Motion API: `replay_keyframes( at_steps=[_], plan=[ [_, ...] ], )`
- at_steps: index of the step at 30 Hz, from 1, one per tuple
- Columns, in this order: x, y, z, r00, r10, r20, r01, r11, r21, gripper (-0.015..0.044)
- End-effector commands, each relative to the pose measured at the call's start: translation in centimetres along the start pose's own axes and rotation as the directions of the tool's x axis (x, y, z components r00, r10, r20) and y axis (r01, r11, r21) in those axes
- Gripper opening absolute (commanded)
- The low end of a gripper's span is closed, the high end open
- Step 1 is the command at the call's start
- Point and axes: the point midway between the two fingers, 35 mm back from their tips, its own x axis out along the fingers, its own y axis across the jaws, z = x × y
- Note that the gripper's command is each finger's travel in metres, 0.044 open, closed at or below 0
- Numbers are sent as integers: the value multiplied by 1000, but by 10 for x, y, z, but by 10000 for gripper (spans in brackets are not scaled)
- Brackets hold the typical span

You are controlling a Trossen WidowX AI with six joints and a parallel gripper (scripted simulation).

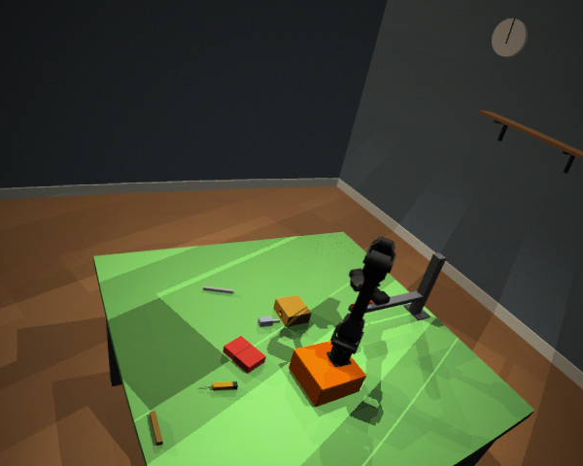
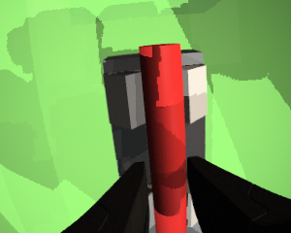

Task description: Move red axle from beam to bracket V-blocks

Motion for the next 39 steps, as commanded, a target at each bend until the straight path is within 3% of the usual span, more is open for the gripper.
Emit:
replay_keyframes(
  at_steps=[1, 12, 23, 39],
  plan=[
    [0, 0, 0, 1000, -1, -1, 1, 1000, 0, 157],
    [-6, 0, 0, 1000, 1, 3, -1, 1000, -3, 440],
    [-27, 0, 0, 1000, 1, 3, -1, 1000, -3, 440],
    [-19, 1, 1, 1000, 8, 9, -8, 1000, 0, 440]
  ],
)
